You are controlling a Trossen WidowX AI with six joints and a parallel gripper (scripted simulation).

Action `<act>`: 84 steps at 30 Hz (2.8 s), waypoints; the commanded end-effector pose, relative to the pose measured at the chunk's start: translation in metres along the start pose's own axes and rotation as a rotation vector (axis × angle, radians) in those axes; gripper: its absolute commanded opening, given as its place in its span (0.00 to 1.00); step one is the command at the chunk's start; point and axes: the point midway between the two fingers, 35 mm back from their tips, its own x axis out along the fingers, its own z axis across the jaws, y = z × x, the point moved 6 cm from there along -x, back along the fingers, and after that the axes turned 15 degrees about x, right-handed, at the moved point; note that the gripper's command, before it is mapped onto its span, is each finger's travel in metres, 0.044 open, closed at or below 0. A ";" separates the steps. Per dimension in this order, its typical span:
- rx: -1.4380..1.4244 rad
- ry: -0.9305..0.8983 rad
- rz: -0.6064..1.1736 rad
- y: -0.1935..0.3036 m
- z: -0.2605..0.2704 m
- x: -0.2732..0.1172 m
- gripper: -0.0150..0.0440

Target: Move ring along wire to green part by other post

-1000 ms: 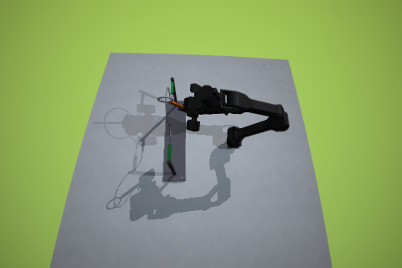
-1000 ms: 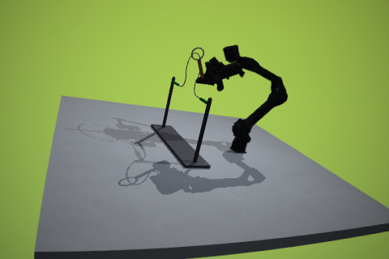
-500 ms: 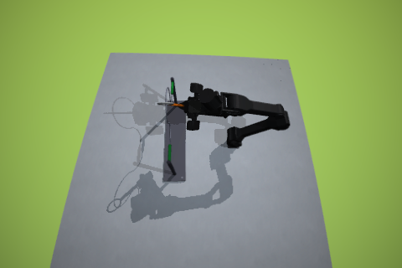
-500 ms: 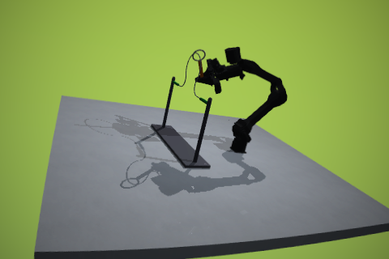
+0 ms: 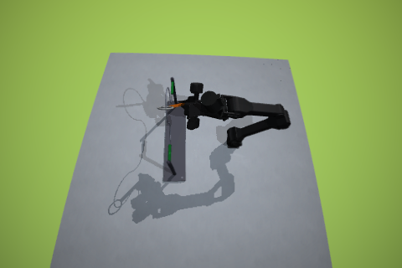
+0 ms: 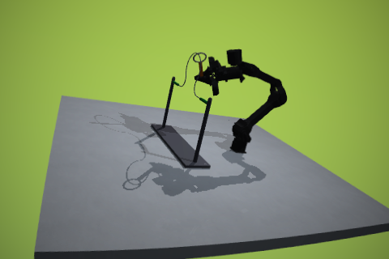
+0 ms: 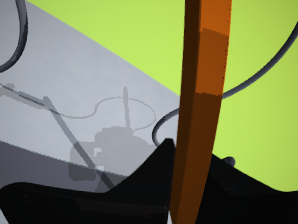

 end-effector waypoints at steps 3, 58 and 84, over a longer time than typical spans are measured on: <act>-0.071 0.044 -0.020 0.002 -0.001 0.000 0.00; -0.727 0.435 -0.216 0.002 -0.009 0.002 0.00; -1.020 0.610 -0.300 0.001 -0.013 0.003 0.00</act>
